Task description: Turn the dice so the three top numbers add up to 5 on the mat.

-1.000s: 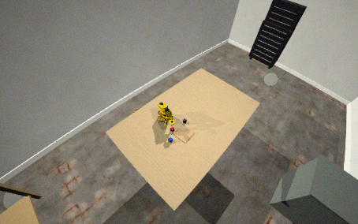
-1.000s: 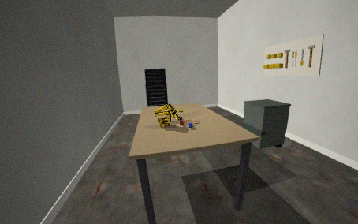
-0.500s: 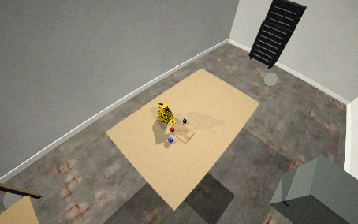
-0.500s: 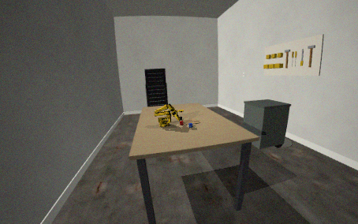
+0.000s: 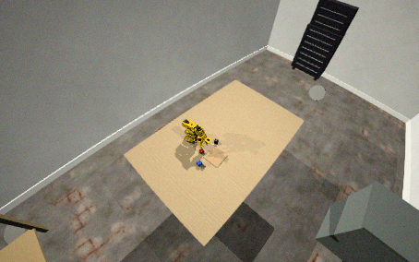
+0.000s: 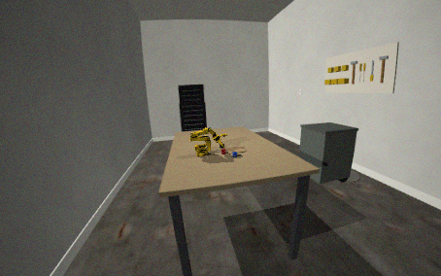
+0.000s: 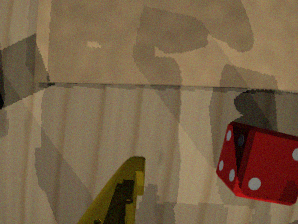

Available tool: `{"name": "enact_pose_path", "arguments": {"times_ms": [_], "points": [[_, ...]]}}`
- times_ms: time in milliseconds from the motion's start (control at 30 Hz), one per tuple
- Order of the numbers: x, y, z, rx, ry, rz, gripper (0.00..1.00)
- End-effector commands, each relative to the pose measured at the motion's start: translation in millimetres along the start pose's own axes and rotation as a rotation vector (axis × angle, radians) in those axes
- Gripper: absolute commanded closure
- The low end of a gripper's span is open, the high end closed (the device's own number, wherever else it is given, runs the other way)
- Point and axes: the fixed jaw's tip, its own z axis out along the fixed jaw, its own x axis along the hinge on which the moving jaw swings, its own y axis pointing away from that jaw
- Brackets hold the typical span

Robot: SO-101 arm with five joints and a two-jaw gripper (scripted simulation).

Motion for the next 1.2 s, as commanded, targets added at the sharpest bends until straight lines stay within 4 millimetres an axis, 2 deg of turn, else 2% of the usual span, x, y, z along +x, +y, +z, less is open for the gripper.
{"name": "enact_pose_path", "arguments": {"times_ms": [0, 200, 267, 533, 1167], "points": [[-14, 23, 0, -0.085, -0.037, -0.123, 0.65], [-15, 57, 1, -0.204, -0.048, -0.290, 0.65], [-15, 57, 1, -0.204, -0.048, -0.290, 0.65], [-11, 86, 0, -0.298, -0.056, -0.423, 0.65], [-10, 90, 0, -0.314, -0.057, -0.444, 0.65]]}}
